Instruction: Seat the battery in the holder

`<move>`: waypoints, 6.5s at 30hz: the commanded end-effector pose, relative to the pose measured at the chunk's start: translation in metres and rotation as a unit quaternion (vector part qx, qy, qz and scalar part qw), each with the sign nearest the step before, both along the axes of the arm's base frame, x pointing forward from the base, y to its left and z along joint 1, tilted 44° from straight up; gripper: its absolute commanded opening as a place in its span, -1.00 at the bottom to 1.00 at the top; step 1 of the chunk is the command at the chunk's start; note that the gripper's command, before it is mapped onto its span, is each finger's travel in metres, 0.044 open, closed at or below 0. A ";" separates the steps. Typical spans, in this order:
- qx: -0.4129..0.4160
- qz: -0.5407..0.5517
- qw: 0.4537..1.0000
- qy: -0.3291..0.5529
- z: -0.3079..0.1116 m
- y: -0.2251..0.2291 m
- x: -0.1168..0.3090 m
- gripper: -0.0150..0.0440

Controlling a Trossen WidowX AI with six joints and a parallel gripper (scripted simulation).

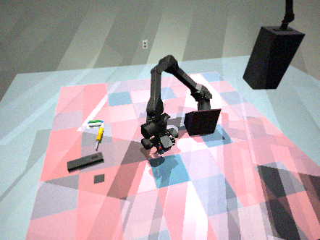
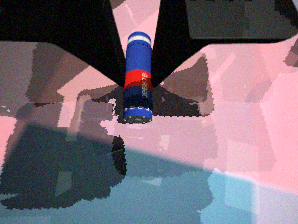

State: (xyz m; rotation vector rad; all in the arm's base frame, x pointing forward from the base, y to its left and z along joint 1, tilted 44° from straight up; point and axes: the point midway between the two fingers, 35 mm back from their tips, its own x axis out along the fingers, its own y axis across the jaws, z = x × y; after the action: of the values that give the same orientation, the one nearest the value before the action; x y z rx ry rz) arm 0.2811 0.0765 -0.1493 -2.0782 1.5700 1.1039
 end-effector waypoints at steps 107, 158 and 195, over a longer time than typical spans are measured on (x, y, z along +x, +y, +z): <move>-0.109 -0.698 0.529 -0.471 0.111 -0.082 0.027 -0.28; -0.133 -0.705 0.525 -0.459 0.109 -0.085 0.051 -0.28; -0.059 -0.684 0.538 -0.489 0.101 -0.087 0.049 -0.28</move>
State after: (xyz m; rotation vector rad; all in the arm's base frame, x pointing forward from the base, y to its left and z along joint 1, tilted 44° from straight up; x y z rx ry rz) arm 0.3263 -0.0104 -0.0462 -0.4988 1.7582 -0.6806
